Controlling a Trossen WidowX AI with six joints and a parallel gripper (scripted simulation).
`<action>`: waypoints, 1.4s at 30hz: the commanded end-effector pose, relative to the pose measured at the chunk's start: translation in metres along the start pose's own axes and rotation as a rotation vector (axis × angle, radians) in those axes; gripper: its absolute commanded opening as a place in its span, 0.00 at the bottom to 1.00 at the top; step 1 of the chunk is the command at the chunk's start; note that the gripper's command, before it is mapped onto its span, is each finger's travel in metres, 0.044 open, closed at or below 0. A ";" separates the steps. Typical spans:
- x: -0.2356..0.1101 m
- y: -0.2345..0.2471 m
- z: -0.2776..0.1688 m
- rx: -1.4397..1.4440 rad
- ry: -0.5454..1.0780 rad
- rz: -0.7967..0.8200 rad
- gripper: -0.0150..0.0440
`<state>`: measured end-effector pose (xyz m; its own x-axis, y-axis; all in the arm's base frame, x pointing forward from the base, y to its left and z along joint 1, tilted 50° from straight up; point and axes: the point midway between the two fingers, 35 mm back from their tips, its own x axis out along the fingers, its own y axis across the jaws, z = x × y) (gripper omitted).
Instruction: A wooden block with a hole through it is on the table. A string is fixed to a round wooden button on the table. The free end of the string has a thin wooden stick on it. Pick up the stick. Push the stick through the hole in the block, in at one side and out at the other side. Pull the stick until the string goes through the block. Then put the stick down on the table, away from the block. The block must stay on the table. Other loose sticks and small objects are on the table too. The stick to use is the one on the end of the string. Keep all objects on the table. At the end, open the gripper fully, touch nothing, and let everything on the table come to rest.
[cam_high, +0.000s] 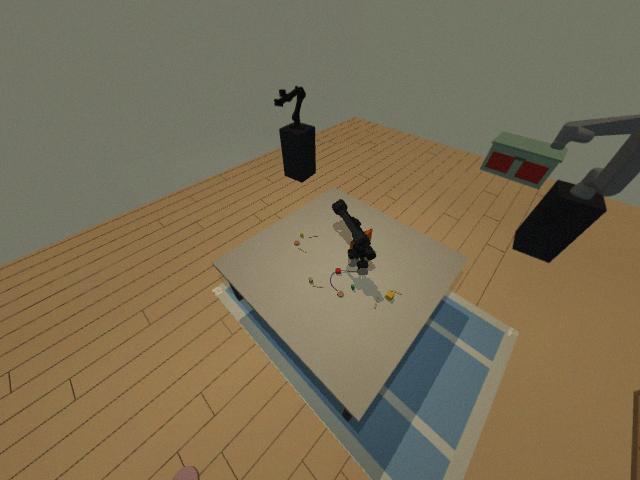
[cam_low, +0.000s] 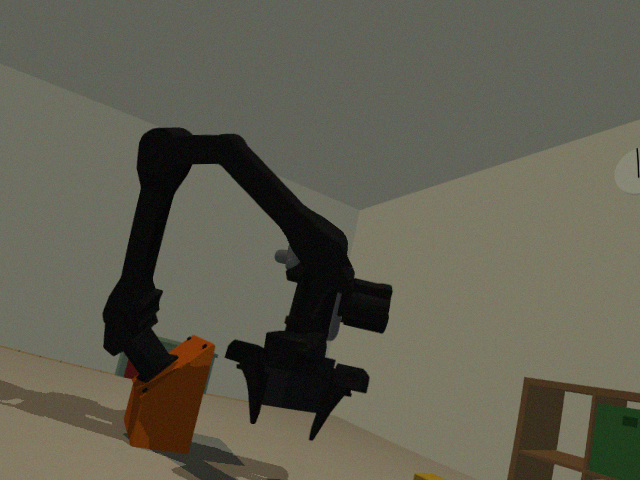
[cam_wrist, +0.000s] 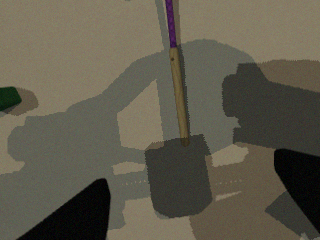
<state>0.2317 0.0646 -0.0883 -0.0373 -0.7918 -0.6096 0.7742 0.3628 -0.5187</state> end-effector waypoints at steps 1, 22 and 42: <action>-0.019 0.001 0.001 0.005 0.003 0.007 1.00; -0.018 0.003 0.001 0.001 -0.003 0.017 1.00; -0.018 0.003 0.001 0.001 -0.003 0.017 1.00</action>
<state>0.2349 0.0792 -0.0782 -0.0232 -0.7875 -0.6159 0.7750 0.3750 -0.5087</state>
